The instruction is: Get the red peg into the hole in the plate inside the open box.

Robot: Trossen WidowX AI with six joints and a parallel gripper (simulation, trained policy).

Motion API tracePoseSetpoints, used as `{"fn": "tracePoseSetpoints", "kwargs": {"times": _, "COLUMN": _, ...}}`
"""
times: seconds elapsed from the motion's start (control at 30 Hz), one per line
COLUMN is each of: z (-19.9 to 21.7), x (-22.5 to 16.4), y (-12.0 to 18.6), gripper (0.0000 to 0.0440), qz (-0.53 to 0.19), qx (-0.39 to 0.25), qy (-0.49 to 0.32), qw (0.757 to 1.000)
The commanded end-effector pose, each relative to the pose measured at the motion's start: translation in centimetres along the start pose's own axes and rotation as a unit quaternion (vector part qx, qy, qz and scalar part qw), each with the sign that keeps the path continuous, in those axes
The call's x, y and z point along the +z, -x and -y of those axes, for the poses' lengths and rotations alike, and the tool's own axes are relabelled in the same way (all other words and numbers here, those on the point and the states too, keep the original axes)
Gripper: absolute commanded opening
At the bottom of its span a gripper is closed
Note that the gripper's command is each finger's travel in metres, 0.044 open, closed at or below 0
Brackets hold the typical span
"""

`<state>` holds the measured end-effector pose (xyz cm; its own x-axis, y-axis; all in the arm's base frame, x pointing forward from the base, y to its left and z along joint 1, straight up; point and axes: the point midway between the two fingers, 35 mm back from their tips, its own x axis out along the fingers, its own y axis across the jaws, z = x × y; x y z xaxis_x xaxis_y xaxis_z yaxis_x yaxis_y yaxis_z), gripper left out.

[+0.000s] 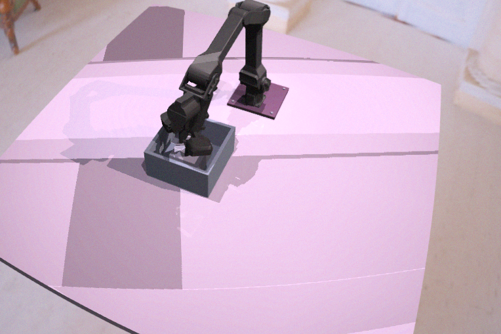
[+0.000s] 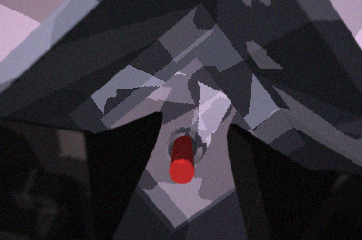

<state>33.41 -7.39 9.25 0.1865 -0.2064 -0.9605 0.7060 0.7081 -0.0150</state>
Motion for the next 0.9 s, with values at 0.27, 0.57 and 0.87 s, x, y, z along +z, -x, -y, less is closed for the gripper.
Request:
{"fn": "tracePoseSetpoints", "kwargs": {"times": 0.27, "z": -2.9, "x": 2.5, "y": 1.2, "gripper": 0.0440, "qz": -0.017, "qx": 0.038, "qy": 0.022, "qw": 0.999}}
{"fn": "tracePoseSetpoints", "kwargs": {"times": 0.57, "z": -5.1, "x": 3.7, "y": 3.5, "gripper": 0.0440, "qz": -0.037, "qx": 0.069, "qy": 0.033, "qw": 0.996}}
{"fn": "tracePoseSetpoints", "kwargs": {"times": 0.87, "z": -8.0, "x": 5.0, "y": 6.3, "gripper": 0.0440, "qz": -0.032, "qx": 0.110, "qy": 0.044, "qw": 0.992}}
